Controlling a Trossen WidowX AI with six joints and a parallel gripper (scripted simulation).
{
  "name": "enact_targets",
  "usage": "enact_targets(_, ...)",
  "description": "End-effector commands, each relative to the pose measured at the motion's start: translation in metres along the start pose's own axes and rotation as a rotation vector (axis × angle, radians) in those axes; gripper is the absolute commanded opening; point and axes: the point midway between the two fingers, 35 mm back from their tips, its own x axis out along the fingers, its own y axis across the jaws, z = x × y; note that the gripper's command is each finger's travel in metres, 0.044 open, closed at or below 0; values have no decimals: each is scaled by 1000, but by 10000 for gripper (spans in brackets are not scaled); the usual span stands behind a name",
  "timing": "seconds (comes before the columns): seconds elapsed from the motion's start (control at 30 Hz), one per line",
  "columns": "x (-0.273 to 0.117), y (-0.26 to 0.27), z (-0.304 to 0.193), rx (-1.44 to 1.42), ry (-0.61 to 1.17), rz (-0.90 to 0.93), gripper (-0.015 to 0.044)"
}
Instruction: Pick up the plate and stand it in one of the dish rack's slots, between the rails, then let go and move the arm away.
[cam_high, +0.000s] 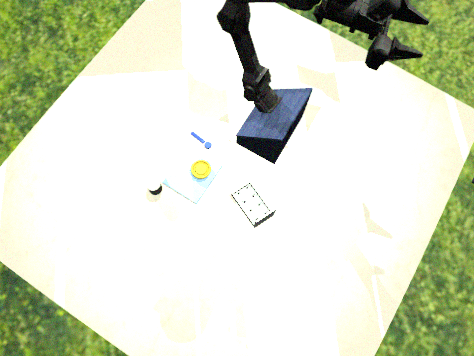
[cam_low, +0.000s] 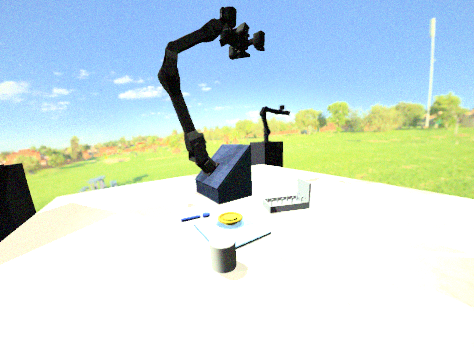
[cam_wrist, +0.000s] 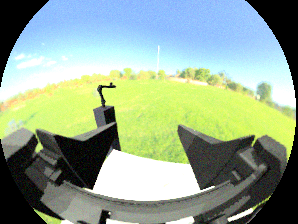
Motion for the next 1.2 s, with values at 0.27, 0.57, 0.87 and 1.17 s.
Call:
enact_targets(0.27,-32,-137,-68,250,126,-317,400)
enact_targets(0.57,-74,-217,-135,455,219,-532,400)
enact_targets(0.87,-128,-274,-214,647,336,-742,400)
enact_targets(1.17,-189,-303,-299,837,476,-936,400)
